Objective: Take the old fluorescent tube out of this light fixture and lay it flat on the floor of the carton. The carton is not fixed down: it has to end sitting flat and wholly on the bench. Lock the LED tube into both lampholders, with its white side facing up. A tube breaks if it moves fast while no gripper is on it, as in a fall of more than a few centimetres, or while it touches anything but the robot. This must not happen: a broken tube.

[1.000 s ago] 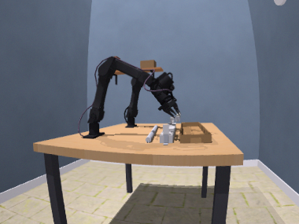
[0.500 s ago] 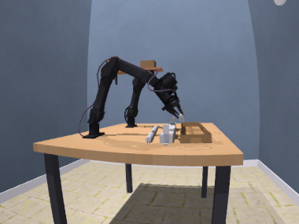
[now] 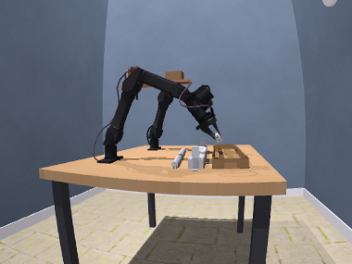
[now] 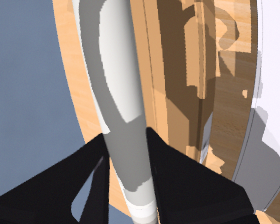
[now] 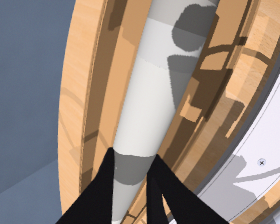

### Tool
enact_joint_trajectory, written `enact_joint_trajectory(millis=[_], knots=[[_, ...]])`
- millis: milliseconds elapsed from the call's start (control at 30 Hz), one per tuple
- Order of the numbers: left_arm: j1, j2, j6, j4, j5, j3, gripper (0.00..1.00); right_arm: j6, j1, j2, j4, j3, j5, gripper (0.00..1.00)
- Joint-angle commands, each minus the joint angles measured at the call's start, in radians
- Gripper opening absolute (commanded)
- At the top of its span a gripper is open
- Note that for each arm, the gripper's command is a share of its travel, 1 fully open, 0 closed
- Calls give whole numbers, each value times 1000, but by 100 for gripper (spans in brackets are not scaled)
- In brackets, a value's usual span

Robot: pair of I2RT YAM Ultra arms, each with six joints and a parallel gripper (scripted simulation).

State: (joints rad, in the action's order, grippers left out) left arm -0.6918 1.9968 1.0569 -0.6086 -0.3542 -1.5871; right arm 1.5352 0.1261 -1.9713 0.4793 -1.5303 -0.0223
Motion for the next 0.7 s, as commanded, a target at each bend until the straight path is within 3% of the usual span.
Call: enact_joint_trajectory(millis=[0,567,667], knots=[[13,18,18,-21,22,-49,11,4,-13,-16,16,-52,14,11],[38,79,43,-42,37,-139,11,2,-11,-100,51,-166,12,11],[27,34,24,-39,36,-145,11,8,-5,-39,33,-165,7,11]])
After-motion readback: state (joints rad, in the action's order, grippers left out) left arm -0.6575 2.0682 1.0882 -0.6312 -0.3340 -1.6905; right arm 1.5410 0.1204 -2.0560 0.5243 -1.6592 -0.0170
